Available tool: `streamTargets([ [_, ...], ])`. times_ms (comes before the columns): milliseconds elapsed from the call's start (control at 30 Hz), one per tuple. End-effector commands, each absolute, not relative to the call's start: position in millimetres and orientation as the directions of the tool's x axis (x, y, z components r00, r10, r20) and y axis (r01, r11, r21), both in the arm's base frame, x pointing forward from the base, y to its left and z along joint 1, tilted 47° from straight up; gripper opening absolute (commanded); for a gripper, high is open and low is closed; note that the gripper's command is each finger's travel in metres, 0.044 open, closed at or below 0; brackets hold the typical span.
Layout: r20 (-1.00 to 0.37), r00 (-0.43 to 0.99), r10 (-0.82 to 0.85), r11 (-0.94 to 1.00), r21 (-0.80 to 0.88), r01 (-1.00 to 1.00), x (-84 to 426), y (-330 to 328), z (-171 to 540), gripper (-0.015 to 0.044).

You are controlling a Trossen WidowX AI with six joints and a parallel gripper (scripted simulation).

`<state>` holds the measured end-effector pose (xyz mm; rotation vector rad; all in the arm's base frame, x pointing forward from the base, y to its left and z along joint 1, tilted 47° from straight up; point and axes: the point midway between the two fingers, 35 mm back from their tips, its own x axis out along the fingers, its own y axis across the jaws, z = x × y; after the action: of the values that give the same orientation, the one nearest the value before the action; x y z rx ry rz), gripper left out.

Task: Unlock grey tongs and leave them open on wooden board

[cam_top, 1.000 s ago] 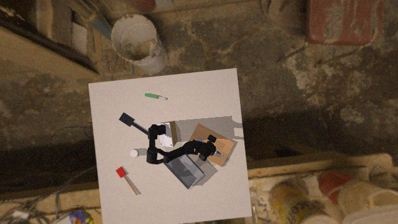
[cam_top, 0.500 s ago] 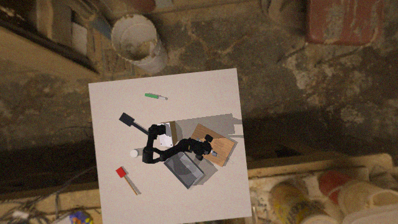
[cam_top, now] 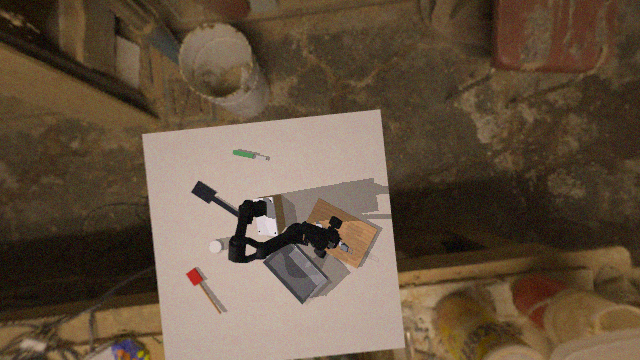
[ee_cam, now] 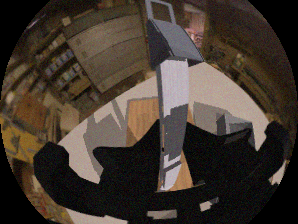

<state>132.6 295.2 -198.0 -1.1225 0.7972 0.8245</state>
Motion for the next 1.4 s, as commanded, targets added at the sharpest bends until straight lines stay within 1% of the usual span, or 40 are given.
streamTargets([
  [0,-0.865,0.476,0.159,0.218,-0.439,-0.872,132.6,296.5,-197.1,-0.0150],
  [600,-0.868,0.473,0.149,0.217,-0.438,-0.872,132.9,297.2,-199.0,-0.0150],
  [1367,-0.908,0.411,-0.077,0.210,-0.418,-0.884,139.8,309.2,-232.1,-0.0150],
])
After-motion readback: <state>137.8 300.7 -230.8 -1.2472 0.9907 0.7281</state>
